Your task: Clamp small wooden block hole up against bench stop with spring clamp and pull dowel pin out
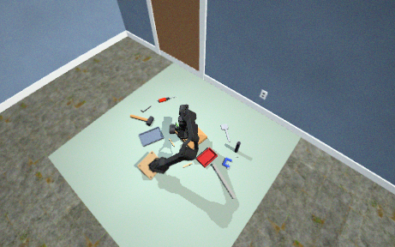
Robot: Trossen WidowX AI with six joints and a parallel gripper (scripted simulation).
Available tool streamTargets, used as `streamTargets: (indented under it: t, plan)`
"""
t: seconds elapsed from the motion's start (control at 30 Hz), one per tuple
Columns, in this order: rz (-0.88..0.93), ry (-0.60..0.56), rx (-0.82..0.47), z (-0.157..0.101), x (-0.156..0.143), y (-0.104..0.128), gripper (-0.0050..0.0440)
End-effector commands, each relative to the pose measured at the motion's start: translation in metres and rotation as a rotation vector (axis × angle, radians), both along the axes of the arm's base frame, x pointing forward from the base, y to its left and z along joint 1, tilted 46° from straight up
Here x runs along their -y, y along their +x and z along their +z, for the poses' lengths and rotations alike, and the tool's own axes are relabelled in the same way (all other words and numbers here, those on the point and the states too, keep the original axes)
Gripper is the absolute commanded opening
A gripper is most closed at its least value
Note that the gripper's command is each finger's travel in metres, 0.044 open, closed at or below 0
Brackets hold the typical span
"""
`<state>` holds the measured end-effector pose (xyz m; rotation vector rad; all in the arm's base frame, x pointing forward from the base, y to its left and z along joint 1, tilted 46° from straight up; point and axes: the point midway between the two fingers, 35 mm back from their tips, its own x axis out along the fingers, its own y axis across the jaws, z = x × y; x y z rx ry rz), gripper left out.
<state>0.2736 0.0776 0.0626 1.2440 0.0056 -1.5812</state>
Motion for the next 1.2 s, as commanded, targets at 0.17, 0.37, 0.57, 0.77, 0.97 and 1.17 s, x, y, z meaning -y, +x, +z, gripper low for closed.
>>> streamTargets:
  t: [0.17,0.37,0.57,0.77,0.97,1.17]
  plan:
    - [0.013,-0.002,-0.014,0.0005,-0.0007,0.0,0.0]
    - [0.057,-0.009,-0.059,0.0006,-0.0008,0.0,0.0]
    - [0.137,-0.023,-0.141,0.0008,-0.001,-0.0001,0.0]
    - [0.21,-0.035,-0.215,0.0009,-0.0011,-0.0001,0.0]
    - [0.332,-0.056,-0.339,0.001,-0.0012,-0.0001,0.0]
    - [0.465,-0.078,-0.475,0.0011,-0.0013,-0.0001,0.0]
